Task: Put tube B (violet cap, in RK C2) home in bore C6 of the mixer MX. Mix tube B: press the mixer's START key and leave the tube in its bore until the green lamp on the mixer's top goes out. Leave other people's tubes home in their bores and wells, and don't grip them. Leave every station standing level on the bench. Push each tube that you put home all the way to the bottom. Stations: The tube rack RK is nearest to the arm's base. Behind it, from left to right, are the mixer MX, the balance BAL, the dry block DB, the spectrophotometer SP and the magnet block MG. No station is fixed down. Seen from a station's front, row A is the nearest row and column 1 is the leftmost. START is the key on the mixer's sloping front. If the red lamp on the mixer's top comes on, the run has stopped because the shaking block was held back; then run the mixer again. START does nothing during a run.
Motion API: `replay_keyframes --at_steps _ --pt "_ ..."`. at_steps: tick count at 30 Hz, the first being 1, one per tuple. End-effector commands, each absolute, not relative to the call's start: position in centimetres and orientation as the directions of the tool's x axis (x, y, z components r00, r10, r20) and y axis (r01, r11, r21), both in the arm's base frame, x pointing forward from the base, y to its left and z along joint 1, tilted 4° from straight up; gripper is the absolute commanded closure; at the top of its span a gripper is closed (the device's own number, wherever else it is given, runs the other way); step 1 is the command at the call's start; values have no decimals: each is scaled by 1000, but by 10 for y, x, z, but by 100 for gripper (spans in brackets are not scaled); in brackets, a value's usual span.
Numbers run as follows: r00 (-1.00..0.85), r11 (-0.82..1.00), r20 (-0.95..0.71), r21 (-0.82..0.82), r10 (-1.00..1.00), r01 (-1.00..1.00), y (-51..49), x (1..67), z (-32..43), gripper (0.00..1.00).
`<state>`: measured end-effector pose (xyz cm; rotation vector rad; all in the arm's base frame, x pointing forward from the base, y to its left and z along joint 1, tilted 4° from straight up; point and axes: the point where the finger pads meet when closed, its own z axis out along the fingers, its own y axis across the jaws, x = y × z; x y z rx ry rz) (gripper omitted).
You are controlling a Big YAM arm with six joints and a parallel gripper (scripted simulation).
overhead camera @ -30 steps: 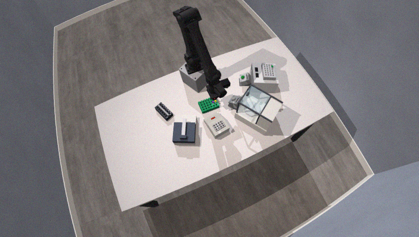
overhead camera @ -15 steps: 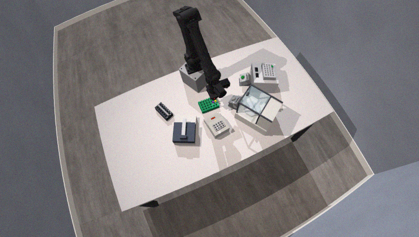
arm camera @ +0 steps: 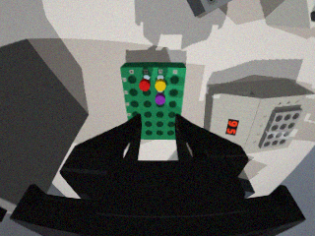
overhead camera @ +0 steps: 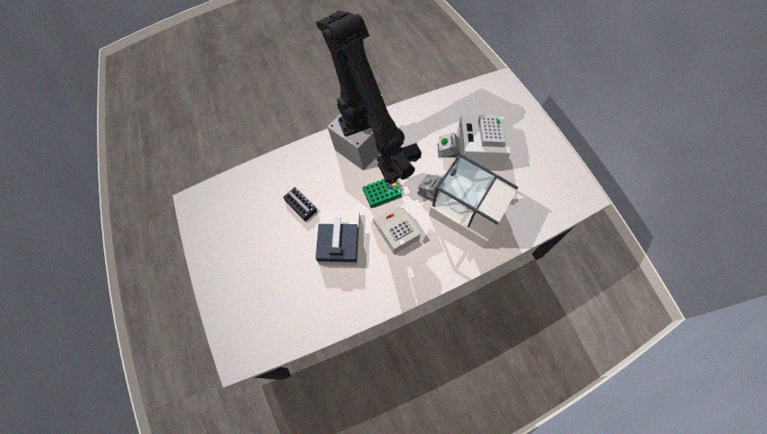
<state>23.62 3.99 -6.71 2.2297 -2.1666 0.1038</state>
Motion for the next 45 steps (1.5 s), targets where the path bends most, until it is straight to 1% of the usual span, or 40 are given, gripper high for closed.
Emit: replay_keyframes --at_steps 1,16,17,45 --pt "26 -30 62 -53 -998 -998 41 249 -62 64" --pt "26 -30 62 -53 -998 -998 41 249 -62 64" --pt "27 -29 65 -34 -998 -999 37 241 -70 64" --pt "27 -29 65 -36 -998 -999 34 243 -106 64"
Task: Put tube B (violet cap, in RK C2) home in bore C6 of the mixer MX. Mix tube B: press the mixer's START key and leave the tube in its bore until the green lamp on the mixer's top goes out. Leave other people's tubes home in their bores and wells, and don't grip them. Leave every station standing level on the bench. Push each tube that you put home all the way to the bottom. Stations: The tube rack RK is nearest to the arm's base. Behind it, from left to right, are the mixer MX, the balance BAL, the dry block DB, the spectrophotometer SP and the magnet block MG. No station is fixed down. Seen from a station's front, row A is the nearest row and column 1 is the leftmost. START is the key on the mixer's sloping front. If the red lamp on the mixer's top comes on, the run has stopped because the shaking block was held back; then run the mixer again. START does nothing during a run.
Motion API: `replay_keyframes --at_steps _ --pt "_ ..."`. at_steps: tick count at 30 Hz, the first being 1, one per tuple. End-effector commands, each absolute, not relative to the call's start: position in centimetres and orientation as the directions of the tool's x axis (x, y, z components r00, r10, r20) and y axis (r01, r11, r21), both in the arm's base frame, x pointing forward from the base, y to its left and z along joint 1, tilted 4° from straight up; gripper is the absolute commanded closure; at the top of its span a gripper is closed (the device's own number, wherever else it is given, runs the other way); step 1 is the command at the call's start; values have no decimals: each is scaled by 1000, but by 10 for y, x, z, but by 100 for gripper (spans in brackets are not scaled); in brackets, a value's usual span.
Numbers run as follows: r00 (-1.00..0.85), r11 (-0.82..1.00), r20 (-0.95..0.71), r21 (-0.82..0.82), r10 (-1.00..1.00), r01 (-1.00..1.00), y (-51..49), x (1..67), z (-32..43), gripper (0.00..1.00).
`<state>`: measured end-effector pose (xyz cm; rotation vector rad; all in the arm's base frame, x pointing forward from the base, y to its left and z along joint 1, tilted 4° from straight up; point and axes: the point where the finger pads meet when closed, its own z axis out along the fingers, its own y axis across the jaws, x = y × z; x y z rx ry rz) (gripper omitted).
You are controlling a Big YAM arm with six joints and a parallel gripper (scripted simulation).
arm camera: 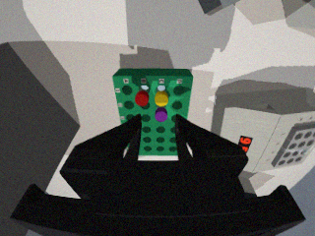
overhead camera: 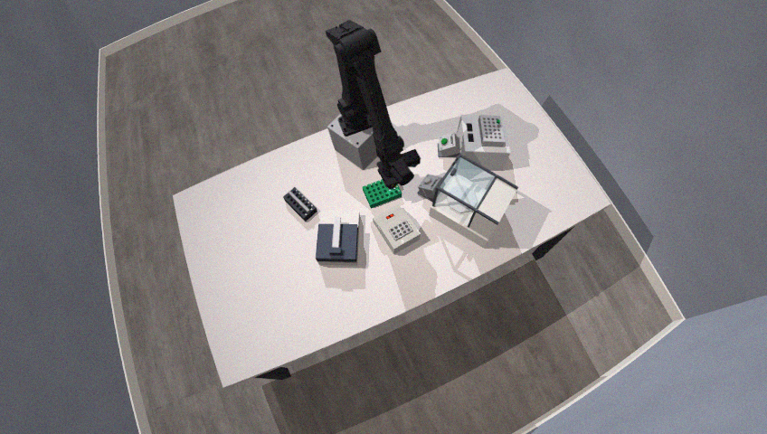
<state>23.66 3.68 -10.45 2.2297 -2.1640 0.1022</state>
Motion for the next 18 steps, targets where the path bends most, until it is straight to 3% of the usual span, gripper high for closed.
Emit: replay_keyframes --at_steps 1,18 --pt "26 -29 63 -46 -998 -999 35 246 -104 64" --pt "27 -30 63 -48 -998 -998 38 248 -102 64"
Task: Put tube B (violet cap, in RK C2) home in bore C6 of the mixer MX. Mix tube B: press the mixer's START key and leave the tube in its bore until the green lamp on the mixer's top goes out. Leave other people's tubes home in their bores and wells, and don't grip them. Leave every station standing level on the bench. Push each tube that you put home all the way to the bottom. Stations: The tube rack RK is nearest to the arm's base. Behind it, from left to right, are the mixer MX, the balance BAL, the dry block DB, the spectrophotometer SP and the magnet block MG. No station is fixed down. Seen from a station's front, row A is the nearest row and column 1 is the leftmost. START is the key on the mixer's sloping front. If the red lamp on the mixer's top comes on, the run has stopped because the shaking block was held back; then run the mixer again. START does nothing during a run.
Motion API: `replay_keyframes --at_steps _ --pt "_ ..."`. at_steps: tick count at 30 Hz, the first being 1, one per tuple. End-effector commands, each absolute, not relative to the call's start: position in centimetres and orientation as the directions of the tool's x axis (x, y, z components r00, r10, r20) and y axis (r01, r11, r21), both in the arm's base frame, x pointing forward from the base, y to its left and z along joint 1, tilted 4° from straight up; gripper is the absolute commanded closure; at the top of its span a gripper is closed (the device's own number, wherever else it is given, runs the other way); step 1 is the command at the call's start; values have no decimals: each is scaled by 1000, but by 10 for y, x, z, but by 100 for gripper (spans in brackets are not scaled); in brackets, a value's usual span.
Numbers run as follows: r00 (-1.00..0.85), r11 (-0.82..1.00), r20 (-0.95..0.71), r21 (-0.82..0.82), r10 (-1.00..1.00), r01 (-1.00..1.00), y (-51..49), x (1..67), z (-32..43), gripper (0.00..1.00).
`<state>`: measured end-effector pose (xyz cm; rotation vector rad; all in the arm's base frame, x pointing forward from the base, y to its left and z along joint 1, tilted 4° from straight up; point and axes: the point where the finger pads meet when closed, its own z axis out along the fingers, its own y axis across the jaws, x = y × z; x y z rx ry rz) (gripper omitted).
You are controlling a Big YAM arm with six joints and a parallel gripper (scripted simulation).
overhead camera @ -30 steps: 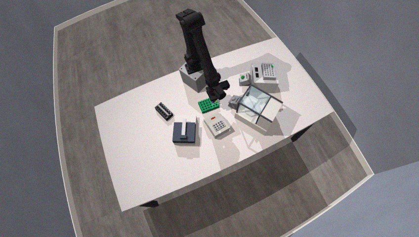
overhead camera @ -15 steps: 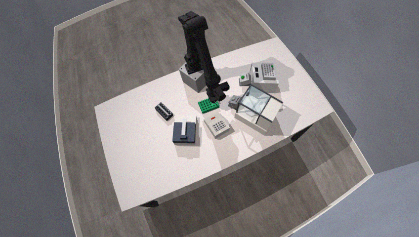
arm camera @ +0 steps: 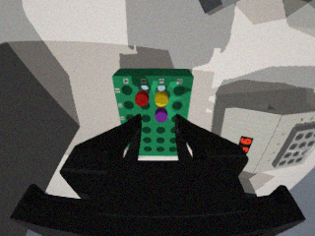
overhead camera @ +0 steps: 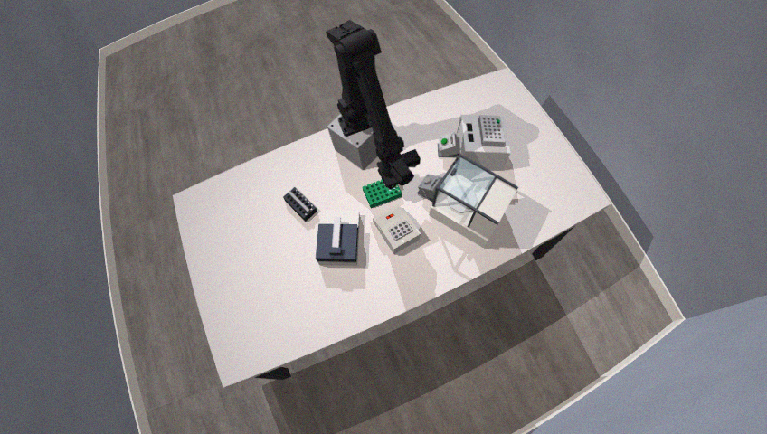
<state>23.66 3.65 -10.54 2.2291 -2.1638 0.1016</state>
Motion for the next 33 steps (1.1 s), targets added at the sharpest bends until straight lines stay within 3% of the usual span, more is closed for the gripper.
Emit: replay_keyframes --at_steps 1,33 --pt "27 -30 63 -48 -998 -998 38 248 -102 64" --pt "27 -29 65 -36 -998 -999 34 243 -111 64"
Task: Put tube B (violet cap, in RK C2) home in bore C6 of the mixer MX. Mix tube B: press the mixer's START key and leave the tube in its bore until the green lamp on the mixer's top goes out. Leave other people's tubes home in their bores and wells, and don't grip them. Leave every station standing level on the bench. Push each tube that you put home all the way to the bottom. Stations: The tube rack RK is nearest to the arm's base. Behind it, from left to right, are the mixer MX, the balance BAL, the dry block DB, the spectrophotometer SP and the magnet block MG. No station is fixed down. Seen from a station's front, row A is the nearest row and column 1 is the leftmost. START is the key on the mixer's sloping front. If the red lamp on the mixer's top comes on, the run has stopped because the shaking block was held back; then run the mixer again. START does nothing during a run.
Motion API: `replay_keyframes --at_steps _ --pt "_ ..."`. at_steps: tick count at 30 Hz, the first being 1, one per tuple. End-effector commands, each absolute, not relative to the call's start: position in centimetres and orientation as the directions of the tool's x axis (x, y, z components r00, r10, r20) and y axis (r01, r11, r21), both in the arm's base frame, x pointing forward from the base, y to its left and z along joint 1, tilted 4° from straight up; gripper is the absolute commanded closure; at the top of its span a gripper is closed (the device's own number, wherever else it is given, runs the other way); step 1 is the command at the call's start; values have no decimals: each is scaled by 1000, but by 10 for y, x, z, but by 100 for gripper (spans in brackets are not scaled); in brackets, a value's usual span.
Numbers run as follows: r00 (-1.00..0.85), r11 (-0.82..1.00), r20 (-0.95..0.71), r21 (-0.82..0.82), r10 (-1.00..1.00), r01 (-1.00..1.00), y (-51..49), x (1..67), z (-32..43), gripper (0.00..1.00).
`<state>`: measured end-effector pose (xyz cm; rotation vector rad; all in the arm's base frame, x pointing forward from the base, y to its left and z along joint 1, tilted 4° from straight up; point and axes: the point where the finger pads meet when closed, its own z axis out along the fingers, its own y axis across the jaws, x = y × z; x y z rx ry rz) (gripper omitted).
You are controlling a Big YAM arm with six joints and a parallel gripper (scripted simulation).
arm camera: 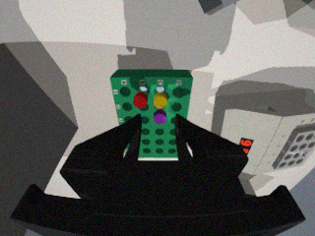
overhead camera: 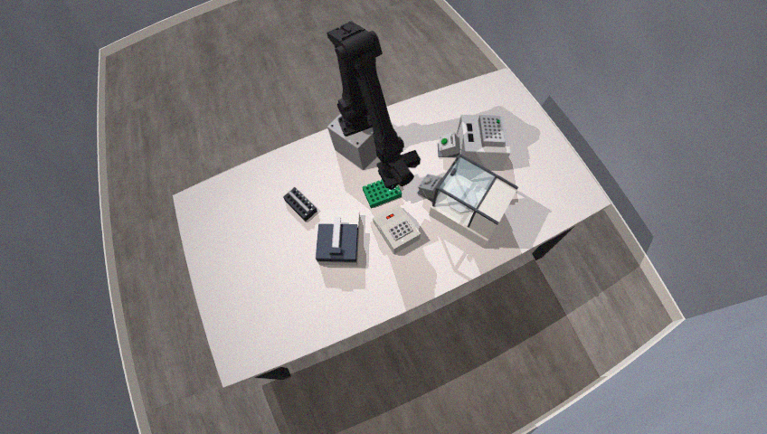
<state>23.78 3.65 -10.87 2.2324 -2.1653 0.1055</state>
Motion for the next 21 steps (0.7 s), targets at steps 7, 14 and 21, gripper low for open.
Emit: replay_keyframes --at_steps 7,14,21 --pt "27 -29 65 -35 -998 -999 33 243 -114 64" --pt "27 -29 65 -35 -998 -999 33 243 -117 64" --pt "27 -29 65 -35 -998 -999 33 243 -120 64"
